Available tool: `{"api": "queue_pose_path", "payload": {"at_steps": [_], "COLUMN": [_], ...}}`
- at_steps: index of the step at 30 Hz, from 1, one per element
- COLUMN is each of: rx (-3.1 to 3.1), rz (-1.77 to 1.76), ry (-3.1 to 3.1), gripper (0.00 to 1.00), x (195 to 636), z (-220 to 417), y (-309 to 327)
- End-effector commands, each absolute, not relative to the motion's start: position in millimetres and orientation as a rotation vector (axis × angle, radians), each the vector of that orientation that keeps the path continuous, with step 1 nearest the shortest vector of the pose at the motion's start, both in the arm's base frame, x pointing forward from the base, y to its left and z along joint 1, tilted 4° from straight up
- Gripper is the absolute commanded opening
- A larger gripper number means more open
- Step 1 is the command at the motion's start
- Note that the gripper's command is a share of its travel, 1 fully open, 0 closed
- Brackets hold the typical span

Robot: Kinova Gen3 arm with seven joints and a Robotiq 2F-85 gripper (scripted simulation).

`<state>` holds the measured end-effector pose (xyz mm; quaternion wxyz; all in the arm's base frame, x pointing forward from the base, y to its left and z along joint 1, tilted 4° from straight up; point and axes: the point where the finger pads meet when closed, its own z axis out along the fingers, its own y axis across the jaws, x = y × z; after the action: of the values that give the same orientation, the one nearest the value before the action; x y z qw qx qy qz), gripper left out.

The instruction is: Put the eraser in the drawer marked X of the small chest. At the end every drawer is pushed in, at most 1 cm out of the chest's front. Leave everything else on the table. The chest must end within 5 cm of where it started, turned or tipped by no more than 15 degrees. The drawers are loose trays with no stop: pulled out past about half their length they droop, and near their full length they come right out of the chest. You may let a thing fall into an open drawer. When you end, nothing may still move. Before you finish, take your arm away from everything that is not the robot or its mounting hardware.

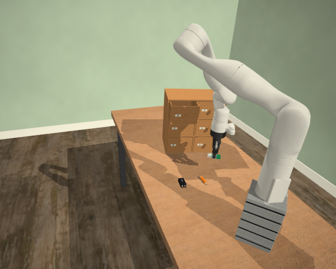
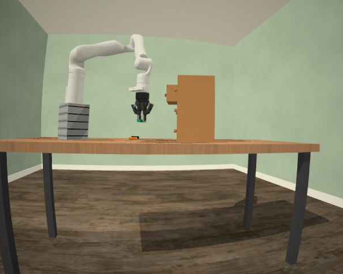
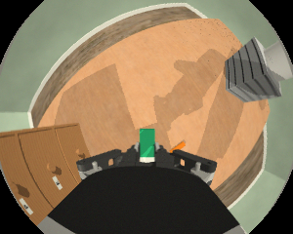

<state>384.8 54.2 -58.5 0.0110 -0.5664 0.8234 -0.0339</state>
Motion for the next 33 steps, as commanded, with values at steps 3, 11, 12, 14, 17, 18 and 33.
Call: {"api": "queue_pose_path", "payload": {"at_steps": [3, 11, 12, 14, 17, 18, 33], "rx": [-1.701, -1.586, -1.567, -1.528, -1.468, -1.448, -1.187], "rz": [-0.105, -0.103, -0.103, -0.102, -0.101, -0.101, -0.096], "ry": [2.61, 2.678, 2.689, 2.71, 2.741, 2.751, 2.867], "gripper": [0.19, 0.19, 0.19, 0.19, 0.19, 0.19, 0.19], "x": [386, 387, 387, 388, 388, 389, 391], "z": [-58, -58, -59, -59, -59, -59, -59], "y": [62, 69, 70, 73, 77, 78, 93]}}
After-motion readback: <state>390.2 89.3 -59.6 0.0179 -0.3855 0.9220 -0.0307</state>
